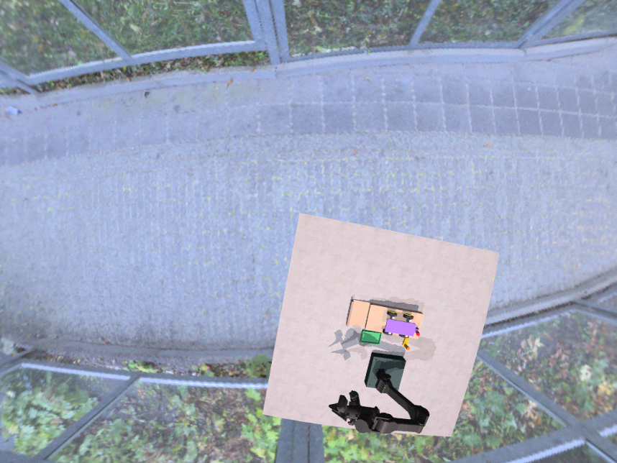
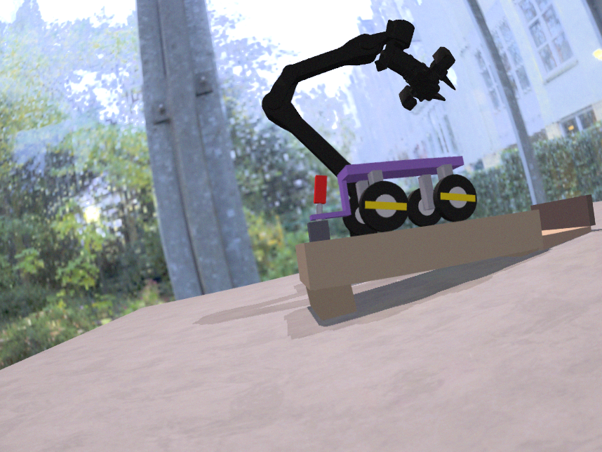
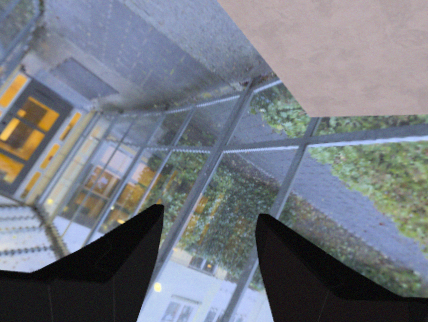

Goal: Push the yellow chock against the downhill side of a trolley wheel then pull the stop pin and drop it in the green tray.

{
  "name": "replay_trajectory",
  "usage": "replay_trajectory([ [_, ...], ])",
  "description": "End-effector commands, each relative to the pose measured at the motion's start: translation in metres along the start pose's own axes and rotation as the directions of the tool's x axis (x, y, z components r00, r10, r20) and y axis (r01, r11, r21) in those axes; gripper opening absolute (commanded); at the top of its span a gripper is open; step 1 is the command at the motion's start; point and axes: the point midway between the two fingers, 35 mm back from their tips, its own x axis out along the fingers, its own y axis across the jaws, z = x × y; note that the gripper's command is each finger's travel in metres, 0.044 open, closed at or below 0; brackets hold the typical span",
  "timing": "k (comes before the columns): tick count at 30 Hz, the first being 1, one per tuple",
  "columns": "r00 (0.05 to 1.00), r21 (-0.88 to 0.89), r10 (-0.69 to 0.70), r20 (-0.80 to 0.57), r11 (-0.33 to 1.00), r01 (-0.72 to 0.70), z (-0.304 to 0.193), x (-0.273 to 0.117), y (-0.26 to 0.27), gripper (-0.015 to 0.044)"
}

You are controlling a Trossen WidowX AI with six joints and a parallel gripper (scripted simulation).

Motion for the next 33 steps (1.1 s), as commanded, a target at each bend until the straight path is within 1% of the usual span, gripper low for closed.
replay_trajectory([
  [1, 0.996, 0.003, 0.043, 0.084, 0.999, -0.043, 0.027, 0.001, 0.014, 0.019],
  [8, 0.966, -0.007, 0.125, 0.226, 0.992, -0.126, 0.072, -0.008, 0.043, 0.019],
  [15, 0.911, -0.019, 0.188, 0.367, 0.981, -0.194, 0.119, -0.026, 0.067, 0.019],
  [24, 0.81, -0.029, 0.233, 0.539, 0.966, -0.258, 0.179, -0.061, 0.087, 0.019],
  [33, 0.69, -0.02, 0.227, 0.688, 0.955, -0.295, 0.235, -0.105, 0.092, 0.019],
])
